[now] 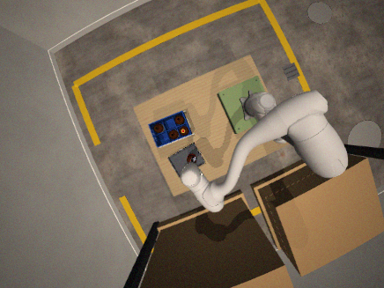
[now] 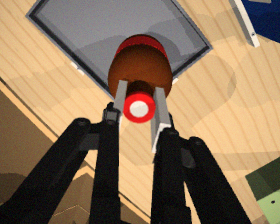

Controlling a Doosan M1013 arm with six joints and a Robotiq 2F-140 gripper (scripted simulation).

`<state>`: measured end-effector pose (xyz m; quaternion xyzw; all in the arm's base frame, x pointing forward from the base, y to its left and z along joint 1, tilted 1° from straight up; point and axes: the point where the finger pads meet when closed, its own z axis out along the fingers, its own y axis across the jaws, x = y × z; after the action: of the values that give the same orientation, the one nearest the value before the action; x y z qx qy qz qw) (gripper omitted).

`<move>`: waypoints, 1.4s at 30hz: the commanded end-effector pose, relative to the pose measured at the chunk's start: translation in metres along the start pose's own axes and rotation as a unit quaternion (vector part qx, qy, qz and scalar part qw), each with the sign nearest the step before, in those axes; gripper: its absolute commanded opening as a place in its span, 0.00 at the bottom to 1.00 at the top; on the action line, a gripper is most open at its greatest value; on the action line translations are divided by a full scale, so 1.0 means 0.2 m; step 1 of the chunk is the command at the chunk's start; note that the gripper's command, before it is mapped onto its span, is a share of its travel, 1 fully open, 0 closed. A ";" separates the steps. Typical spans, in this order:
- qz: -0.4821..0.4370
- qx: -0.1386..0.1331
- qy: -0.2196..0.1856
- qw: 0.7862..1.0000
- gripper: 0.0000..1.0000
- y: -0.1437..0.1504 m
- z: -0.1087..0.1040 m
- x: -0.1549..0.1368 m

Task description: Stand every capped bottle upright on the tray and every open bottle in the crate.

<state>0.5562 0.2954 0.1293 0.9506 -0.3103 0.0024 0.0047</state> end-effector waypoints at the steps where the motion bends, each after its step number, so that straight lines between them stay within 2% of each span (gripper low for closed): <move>1: 0.001 -0.002 -0.002 1.000 0.00 0.02 0.06 -0.01; 5: 0.001 -0.003 -0.003 1.000 0.00 0.02 0.10 -0.01; 8: 0.000 -0.001 -0.001 1.000 0.00 0.01 0.07 -0.01; 22: 0.001 -0.003 -0.003 1.000 0.00 0.02 0.18 -0.01; 25: 0.000 -0.001 -0.001 1.000 0.00 0.01 0.15 -0.01; 39: 0.001 -0.003 -0.003 1.000 0.00 0.03 0.18 0.00; 42: 0.000 -0.001 -0.001 1.000 0.00 0.01 0.16 0.00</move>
<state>0.5548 0.2942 0.0968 0.9505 -0.3106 0.0013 0.0055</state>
